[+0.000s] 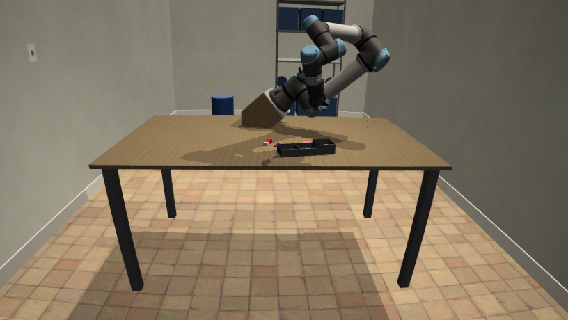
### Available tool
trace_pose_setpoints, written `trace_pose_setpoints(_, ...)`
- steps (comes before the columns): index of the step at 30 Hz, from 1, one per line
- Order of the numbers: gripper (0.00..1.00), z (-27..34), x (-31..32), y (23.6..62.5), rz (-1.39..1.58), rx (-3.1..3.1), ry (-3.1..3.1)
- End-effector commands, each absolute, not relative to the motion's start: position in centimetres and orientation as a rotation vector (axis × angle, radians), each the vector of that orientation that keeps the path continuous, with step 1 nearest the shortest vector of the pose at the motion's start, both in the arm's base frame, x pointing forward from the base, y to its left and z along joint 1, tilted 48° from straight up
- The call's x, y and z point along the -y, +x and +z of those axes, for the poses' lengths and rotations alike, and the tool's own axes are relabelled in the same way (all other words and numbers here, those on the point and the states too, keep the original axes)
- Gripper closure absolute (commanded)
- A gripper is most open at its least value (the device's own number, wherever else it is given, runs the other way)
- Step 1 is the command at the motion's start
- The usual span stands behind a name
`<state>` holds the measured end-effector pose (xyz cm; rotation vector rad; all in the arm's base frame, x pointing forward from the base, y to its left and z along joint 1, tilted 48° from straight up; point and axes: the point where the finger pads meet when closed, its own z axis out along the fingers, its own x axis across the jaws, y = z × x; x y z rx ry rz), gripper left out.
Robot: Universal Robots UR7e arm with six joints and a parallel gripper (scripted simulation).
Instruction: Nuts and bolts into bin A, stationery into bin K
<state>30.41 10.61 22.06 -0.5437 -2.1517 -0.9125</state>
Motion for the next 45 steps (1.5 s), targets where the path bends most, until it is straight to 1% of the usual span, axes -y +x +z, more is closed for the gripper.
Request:
trace_pose_setpoints(1, 0.69, 20.8, -9.1, 31.2, -0.91, 2.158, -0.673)
trace_pose_setpoints(3, 0.69, 19.8, -7.9, 31.8, -0.911, 2.154, -0.775)
trace_pose_setpoints(7, 0.69, 19.7, -7.8, 31.9, -0.911, 2.154, -0.775)
trace_pose_setpoints(10, 0.69, 18.3, -5.8, 32.6, -0.913, 2.137, -0.941)
trace_pose_setpoints(14, 0.69, 18.2, -5.7, 32.7, -0.913, 2.137, -0.943)
trace_pose_setpoints(17, 0.69, 16.9, -3.7, 33.3, -0.916, 2.107, -1.109)
trace_pose_setpoints(22, 0.69, 16.8, -3.6, 33.3, -0.916, 2.106, -1.111)
trace_pose_setpoints(25, 0.69, 15.5, -1.5, 33.8, -0.919, 2.062, -1.279)
trace_pose_setpoints(28, 0.69, 15.4, -1.5, 33.9, -0.919, 2.062, -1.279)
trace_pose_setpoints(31, 0.69, 14.2, 0.7, 34.2, -0.924, 2.01, -1.431)
trace_pose_setpoints(35, 0.69, 14.2, 0.7, 34.2, -0.924, 2.005, -1.446)
trace_pose_setpoints(40, 0.69, 13.0, 2.9, 34.5, -0.93, 1.934, -1.61)
trace_pose_setpoints(45, 0.69, 13.0, 2.9, 34.5, -0.93, 1.934, -1.61)
